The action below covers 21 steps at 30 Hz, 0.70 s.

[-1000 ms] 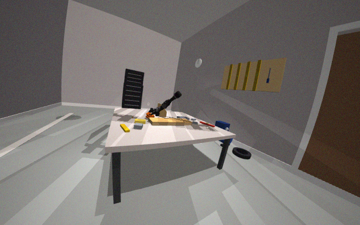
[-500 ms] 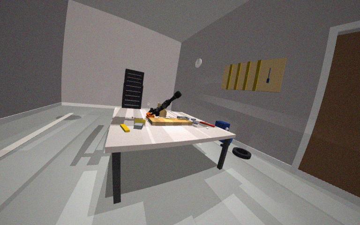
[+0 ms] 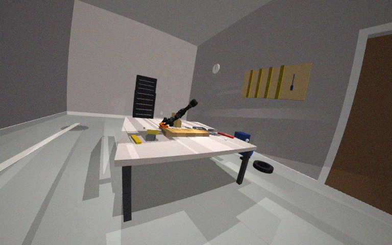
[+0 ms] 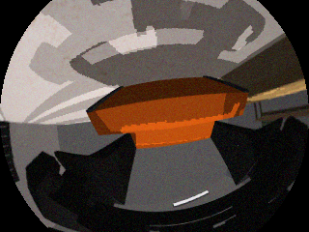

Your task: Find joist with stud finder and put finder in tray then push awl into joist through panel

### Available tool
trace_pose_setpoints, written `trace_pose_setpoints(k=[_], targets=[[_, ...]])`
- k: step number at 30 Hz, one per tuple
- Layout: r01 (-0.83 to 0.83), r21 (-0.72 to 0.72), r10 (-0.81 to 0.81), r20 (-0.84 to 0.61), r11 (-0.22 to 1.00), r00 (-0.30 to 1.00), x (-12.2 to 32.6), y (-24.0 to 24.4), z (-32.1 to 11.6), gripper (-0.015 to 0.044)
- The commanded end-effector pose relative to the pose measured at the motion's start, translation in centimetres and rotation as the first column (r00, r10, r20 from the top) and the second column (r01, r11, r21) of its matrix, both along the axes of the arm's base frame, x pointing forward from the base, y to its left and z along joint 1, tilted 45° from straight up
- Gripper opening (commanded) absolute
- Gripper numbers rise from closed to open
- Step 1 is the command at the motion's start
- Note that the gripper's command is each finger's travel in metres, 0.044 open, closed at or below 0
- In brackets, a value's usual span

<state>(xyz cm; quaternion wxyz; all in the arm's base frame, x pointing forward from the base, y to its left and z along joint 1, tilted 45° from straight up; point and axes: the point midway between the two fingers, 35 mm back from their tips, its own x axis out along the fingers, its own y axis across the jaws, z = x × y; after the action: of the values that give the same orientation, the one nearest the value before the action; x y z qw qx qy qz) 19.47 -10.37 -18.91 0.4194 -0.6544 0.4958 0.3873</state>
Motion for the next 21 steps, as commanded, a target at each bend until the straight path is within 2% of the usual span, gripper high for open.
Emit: trace_pose_setpoints(k=[1, 19, 21], targets=[[-0.01, 0.013, 0.01, 0.0, 1.0, 1.0, 0.04, 0.32, -0.06, 0.0379], [0.0, 0.0, 0.0, 0.0, 1.0, 1.0, 0.0, 0.0, 0.0, 0.0379], [0.0, 0.0, 0.0, 0.001, 1.0, 1.0, 0.02, -0.01, 0.01, 0.0431]])
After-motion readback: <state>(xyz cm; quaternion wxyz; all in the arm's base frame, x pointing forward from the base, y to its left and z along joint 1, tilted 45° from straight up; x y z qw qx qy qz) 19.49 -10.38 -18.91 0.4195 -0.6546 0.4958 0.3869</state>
